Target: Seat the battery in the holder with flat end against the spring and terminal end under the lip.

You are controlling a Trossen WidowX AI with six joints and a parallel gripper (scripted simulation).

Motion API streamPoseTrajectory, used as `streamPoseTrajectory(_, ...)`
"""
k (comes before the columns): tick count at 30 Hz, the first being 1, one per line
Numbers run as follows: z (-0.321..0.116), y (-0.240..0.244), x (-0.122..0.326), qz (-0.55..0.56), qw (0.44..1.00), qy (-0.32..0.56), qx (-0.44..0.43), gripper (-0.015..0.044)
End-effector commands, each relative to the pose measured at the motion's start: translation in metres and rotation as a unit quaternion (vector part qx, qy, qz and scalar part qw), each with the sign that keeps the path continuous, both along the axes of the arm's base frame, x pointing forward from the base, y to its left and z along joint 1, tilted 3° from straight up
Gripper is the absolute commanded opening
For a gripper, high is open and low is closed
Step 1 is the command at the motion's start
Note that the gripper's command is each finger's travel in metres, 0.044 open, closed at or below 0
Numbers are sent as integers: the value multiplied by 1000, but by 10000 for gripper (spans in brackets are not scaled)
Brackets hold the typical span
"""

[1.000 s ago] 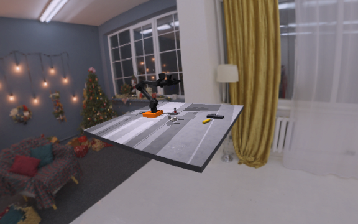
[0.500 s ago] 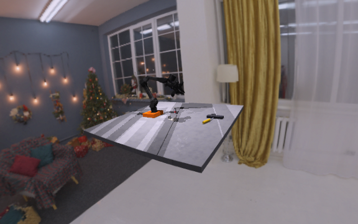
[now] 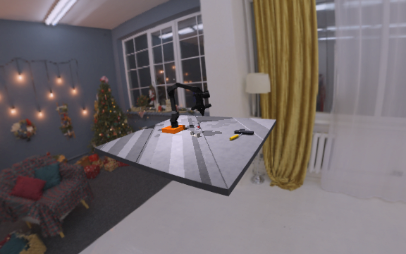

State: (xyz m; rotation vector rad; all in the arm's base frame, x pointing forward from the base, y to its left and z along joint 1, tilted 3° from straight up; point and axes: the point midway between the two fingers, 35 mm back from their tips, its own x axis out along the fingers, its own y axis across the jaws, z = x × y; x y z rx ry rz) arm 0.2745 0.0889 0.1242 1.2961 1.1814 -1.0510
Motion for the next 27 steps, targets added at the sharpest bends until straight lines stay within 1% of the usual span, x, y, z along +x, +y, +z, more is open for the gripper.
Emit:
streamPoseTrajectory(1, -7, 5, -16, -73, 994, 77, -11, 0)
streamPoseTrajectory(9, -12, 6, -16, -73, 994, 77, -11, 0)
streamPoseTrajectory(17, -76, 9, -16, -73, 994, 77, -11, 0)
streamPoseTrajectory(19, -86, 9, -18, -73, 994, 77, -11, 0)
streamPoseTrajectory(27, -86, 10, -25, -73, 994, 78, -11, 0)
